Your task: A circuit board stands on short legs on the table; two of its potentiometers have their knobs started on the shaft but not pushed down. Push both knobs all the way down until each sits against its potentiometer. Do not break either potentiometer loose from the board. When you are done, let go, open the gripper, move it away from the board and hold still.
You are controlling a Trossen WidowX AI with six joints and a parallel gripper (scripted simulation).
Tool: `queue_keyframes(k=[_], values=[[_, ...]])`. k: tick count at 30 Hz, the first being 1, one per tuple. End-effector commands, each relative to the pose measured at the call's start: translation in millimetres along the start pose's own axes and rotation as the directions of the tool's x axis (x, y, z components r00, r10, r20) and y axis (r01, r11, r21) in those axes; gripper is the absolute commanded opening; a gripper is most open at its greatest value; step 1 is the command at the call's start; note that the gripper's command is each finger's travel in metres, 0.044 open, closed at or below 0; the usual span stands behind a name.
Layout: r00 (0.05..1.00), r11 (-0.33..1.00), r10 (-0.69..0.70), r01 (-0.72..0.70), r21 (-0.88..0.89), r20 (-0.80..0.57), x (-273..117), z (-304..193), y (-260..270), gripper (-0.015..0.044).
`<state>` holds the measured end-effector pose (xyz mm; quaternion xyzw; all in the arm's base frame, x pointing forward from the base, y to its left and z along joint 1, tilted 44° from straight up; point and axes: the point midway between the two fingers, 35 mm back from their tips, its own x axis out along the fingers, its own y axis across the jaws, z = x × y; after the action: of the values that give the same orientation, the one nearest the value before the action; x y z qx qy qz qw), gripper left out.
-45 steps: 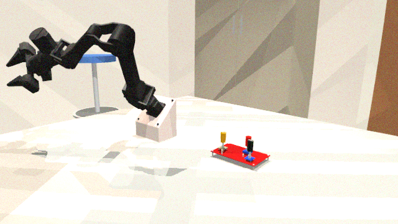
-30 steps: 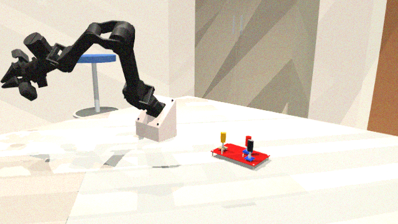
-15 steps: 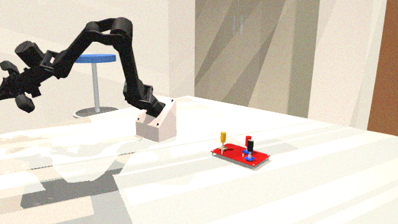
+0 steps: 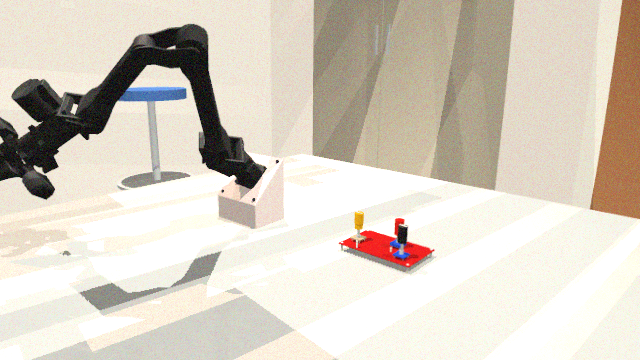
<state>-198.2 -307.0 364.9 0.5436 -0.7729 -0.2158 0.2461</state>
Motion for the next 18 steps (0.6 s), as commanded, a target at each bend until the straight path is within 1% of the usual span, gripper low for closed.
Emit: queue_keyframes(k=[1,18], values=[[0.999,0.999,-0.036,0.036,-0.033,-0.007,8.8,-6.3,-13.7,0.0000],[0.979,0.969,-0.193,0.179,-0.171,-0.068,28.6,-44.6,-76.0,0.0000]])
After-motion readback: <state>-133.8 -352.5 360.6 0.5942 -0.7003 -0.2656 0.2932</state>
